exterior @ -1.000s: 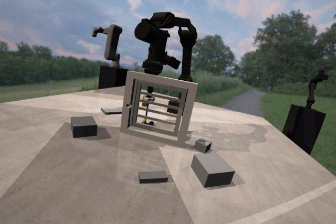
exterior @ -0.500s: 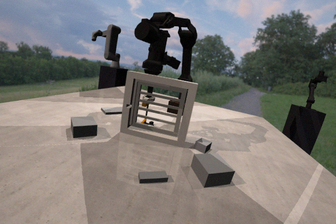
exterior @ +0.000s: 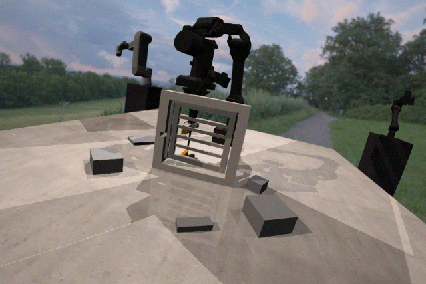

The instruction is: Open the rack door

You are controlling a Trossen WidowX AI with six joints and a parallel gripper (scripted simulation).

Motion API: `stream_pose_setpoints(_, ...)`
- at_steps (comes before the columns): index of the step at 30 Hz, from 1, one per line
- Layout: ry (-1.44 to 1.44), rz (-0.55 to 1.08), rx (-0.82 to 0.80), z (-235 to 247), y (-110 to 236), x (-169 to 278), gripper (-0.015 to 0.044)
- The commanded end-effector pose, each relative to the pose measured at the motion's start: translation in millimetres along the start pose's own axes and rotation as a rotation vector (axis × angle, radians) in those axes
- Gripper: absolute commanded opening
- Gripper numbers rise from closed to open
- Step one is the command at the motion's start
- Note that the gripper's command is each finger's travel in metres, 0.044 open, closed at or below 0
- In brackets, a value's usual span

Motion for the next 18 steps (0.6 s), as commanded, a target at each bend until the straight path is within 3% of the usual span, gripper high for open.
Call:
stream_pose_setpoints(1, -0.089, -0.001, 0.003, 3.8, 0.3, -3.3, 0.0028)
stream_pose_setpoints(18, -0.424, -0.003, 0.0, 27.3, -0.2, -26.4, 0.0028)
Point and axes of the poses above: the point midway between the two fingers, 35 mm back from their tips, its own y axis back along the fingers, its own z axis across the jaws, x = y × z, the point moved 10 cm from there along y, back along the fingers, and after that the axes turned 15 degrees about y, right-handed, at the moved point
